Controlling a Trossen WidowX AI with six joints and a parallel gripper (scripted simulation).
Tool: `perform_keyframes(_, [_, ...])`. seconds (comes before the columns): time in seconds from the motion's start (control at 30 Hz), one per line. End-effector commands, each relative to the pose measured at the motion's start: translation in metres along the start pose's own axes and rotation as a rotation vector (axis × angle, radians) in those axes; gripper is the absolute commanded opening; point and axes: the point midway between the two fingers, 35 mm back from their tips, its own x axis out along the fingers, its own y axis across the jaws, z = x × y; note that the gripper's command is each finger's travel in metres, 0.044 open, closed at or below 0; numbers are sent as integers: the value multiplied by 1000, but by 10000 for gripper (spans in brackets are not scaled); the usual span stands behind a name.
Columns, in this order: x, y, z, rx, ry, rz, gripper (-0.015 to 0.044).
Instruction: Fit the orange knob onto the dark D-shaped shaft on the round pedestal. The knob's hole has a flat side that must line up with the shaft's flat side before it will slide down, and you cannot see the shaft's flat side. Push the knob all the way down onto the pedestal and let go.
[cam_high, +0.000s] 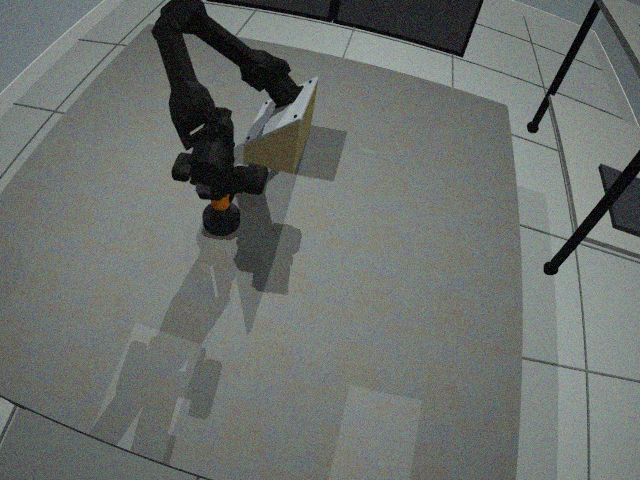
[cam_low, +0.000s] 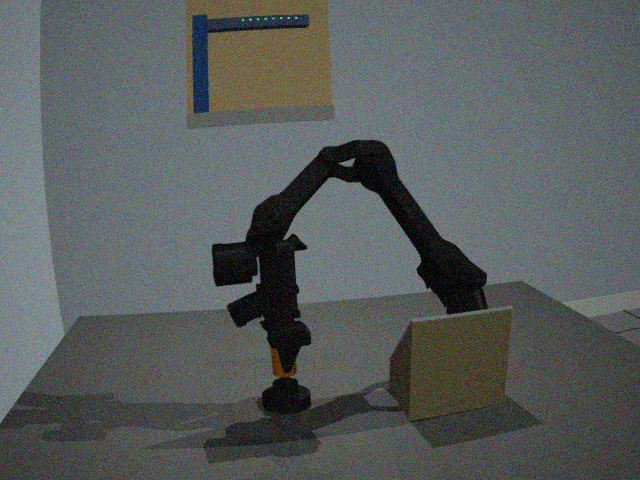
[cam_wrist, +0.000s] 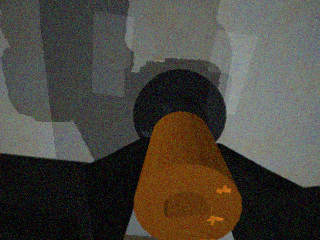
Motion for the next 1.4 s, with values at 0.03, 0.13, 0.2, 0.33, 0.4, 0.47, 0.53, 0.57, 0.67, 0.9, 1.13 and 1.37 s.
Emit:
perform_keyframes(0.03, [1, 1, -1, -4, -2, -1, 0])
perform_keyframes(0.13, [2, 1, 0, -4, -2, -1, 0])
perform_keyframes(0.2, [2, 1, 0, -4, -2, -1, 0])
perform_keyframes(0.33, [2, 0, 1, -4, -2, -1, 0])
perform_keyframes(0.4, [2, 0, 1, -4, -2, -1, 0])
perform_keyframes(0.47, [2, 0, 1, -4, -2, -1, 0])
perform_keyframes(0.53, [-1, 0, 1, -4, -2, -1, 0])
perform_keyframes(0.57, [-2, -1, 1, -4, -2, -1, 0])
perform_keyframes(0.67, [-3, -2, 2, -4, -2, -1, 0])
perform_keyframes(0.9, [-3, -1, 3, -203, -2, -1, 0])
perform_keyframes(1.13, [-1, 0, 2, -214, -2, -1, 0])
perform_keyframes(1.37, [0, 1, 0, -214, -2, -1, 0])
